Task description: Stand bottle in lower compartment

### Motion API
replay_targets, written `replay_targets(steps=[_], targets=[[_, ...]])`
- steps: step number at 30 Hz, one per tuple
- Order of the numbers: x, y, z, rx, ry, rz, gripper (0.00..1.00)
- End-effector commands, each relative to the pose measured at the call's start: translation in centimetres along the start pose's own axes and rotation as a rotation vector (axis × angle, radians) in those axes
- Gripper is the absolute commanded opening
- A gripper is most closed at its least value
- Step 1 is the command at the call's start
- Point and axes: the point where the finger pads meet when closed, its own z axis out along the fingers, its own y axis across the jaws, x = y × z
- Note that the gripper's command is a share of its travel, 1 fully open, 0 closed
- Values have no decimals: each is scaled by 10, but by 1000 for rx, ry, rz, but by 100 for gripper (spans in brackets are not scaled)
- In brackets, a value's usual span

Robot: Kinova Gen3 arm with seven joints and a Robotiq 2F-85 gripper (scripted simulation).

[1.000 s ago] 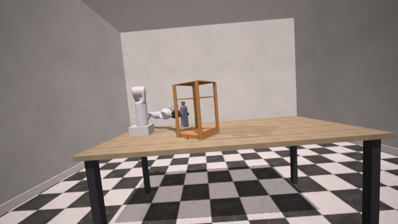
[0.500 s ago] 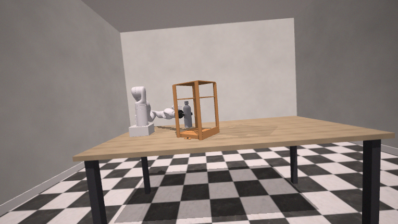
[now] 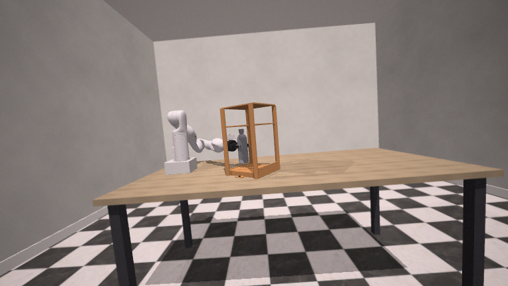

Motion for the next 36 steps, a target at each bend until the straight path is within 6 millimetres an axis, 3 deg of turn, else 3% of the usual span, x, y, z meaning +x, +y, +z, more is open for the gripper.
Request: replay_targets(steps=[1, 36], targets=[[-1, 5, 7, -19, -10, 7, 0], [-1, 3, 15, -19, -10, 7, 0]])
